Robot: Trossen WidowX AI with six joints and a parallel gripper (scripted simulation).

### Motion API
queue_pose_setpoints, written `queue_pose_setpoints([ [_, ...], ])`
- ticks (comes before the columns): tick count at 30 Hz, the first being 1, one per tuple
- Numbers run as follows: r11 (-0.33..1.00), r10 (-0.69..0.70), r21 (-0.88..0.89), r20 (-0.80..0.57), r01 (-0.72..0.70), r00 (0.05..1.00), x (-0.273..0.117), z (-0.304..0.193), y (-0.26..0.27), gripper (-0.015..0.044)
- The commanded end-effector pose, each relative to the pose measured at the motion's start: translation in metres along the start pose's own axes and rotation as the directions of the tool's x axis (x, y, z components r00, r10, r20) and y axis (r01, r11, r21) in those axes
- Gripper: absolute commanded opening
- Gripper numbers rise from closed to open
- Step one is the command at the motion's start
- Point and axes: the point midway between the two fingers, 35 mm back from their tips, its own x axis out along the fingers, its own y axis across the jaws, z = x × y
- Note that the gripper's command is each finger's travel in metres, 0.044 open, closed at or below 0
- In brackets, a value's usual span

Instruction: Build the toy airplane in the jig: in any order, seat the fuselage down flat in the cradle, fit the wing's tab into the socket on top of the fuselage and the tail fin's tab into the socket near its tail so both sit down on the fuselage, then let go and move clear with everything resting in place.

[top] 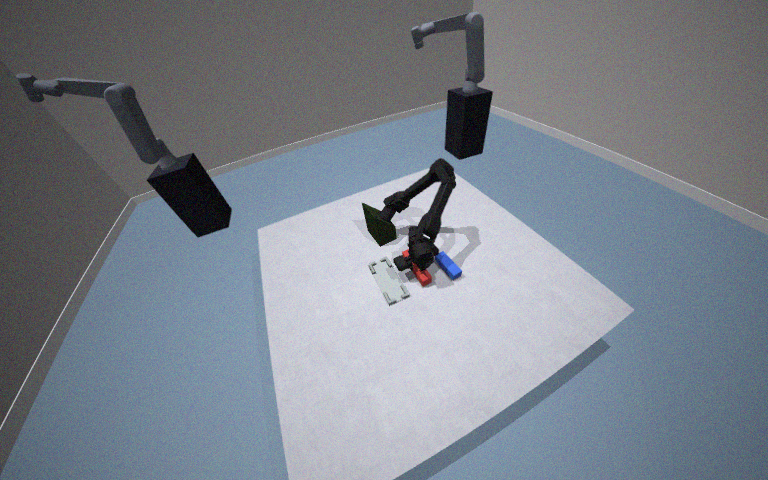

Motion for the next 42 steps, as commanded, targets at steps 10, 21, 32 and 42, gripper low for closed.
queue_pose_setpoints([
  [10,1.000,-0.020,0.000,0.008,0.020,1.000,-0.040,0.007,-0.003,0.0000],
  [21,1.000,-0.019,0.004,0.012,0.019,1.000,-0.075,0.006,-0.004,0.0000],
  [32,1.000,-0.009,-0.007,0.006,0.009,1.000,-0.109,0.001,0.000,0.0000],
  [42,1.000,-0.007,-0.006,0.005,0.007,1.000,-0.110,-0.001,-0.013,0.0000],
])
